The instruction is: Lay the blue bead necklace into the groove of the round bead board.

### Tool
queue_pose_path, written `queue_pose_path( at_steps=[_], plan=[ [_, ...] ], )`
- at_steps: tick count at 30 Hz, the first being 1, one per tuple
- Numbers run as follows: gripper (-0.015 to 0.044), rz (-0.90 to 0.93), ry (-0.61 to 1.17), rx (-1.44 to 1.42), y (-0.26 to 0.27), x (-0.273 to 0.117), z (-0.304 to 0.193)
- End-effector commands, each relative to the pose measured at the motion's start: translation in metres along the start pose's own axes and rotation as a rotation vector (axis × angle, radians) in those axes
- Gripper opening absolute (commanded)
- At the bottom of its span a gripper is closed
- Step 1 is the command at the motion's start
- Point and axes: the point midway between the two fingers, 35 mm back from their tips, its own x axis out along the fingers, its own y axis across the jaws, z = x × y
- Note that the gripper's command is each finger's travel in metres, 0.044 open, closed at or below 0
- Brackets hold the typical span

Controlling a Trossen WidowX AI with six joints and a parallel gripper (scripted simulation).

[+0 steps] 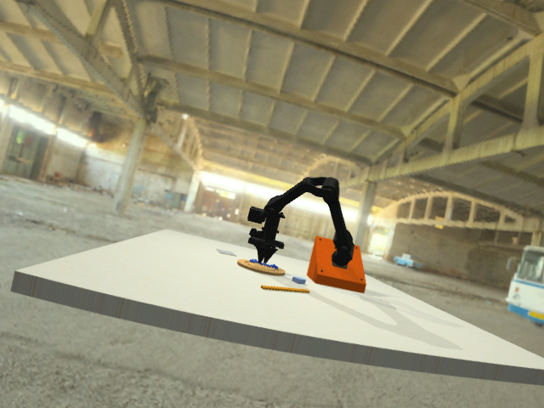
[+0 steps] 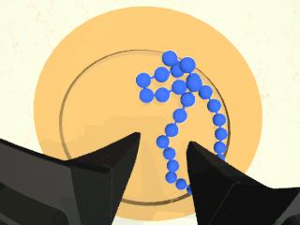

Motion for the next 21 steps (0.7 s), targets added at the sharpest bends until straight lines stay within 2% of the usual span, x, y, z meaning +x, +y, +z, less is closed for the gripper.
queue_pose_path(
  at_steps=[1,8,21],
  plan=[
    [0.0262,0.0,0.0,0.0,-0.0002,-0.0001,-0.0001],
    [0.044,0.0,0.005,0.003,-0.0004,-0.0006,-0.0009],
    [0.044,0.001,0.005,0.002,-0.0004,-0.0011,-0.0009]
  ],
)
